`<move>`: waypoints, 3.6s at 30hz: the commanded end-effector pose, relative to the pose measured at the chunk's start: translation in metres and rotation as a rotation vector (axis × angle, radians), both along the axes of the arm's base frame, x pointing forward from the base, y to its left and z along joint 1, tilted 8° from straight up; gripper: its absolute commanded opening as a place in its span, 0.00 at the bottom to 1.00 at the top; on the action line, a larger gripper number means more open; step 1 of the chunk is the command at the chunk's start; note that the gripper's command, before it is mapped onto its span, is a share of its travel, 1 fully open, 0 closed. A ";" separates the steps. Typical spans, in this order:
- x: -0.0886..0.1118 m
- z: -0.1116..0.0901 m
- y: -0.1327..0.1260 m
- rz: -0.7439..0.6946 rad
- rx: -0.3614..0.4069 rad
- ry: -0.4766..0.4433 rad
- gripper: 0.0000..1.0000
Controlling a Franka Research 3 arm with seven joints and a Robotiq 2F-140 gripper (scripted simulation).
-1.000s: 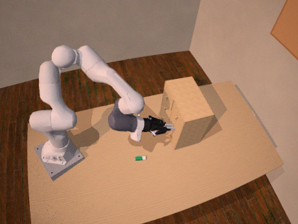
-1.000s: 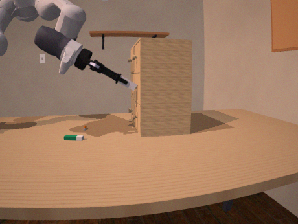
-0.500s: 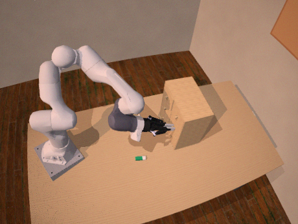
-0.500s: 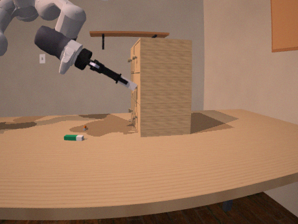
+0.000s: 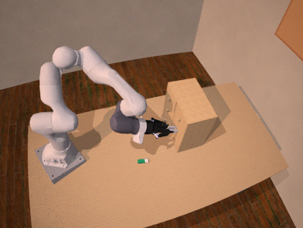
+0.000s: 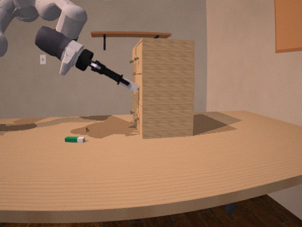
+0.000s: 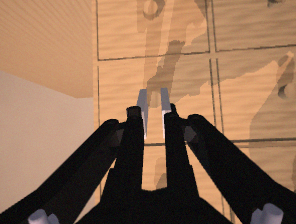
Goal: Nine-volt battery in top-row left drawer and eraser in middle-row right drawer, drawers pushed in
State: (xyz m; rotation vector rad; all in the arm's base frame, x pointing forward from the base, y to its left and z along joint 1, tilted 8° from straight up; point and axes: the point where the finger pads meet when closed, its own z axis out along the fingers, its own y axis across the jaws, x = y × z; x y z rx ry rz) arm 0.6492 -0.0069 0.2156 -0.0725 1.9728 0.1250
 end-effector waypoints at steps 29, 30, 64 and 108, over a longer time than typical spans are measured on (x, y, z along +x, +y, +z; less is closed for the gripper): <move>-0.011 -0.002 -0.001 -0.001 0.002 0.003 0.08; -0.012 -0.002 -0.001 -0.001 0.002 0.003 0.08; -0.064 -0.008 -0.006 -0.001 0.002 0.002 0.08; -0.069 -0.009 -0.007 -0.001 0.002 0.002 0.20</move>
